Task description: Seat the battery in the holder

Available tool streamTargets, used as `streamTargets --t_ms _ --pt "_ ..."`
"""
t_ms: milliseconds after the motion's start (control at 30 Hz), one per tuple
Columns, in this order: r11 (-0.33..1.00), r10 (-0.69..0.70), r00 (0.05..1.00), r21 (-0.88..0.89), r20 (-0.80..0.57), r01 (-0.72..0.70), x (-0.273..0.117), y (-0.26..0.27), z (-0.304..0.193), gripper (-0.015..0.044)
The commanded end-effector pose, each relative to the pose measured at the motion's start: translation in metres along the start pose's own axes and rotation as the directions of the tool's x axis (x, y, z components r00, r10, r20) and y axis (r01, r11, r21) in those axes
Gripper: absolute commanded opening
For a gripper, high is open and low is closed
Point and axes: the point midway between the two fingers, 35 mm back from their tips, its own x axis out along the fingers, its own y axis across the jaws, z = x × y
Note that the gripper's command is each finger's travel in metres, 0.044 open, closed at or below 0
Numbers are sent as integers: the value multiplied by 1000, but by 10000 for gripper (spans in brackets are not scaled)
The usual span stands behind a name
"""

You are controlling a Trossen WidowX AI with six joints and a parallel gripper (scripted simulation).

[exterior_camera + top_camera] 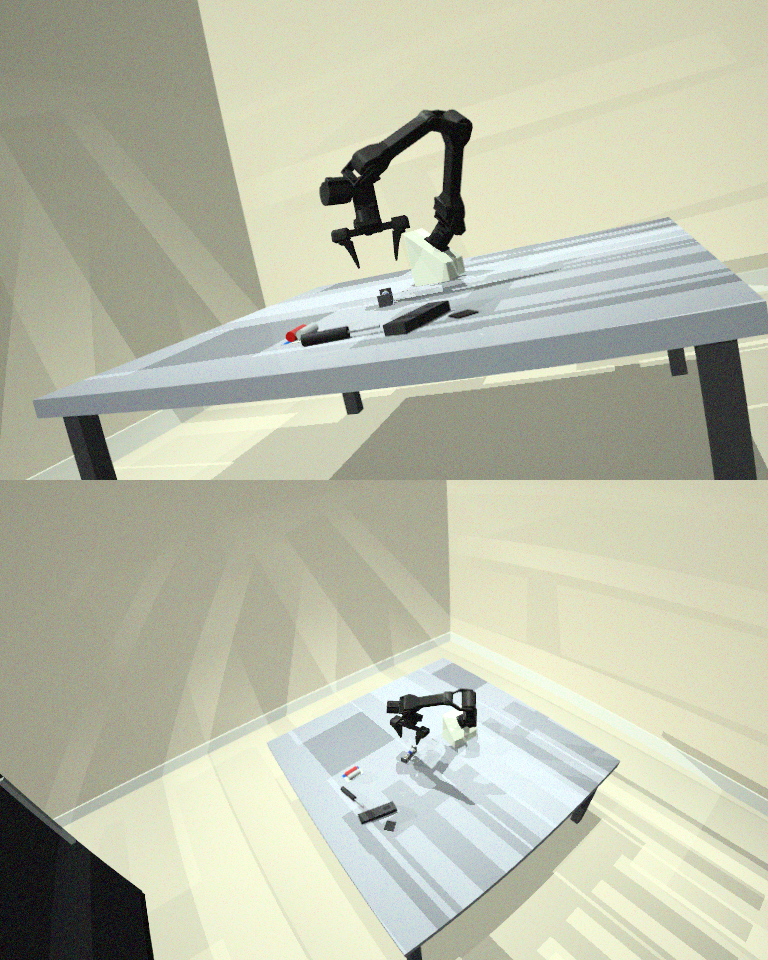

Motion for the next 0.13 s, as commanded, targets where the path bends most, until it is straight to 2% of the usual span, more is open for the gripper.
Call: streamTargets --t_ms 0,100 --pt "1000 3 1000 -5 3 -3 -1 0 0 440" --pt "1000 3 1000 -5 3 -3 -1 0 0 440"
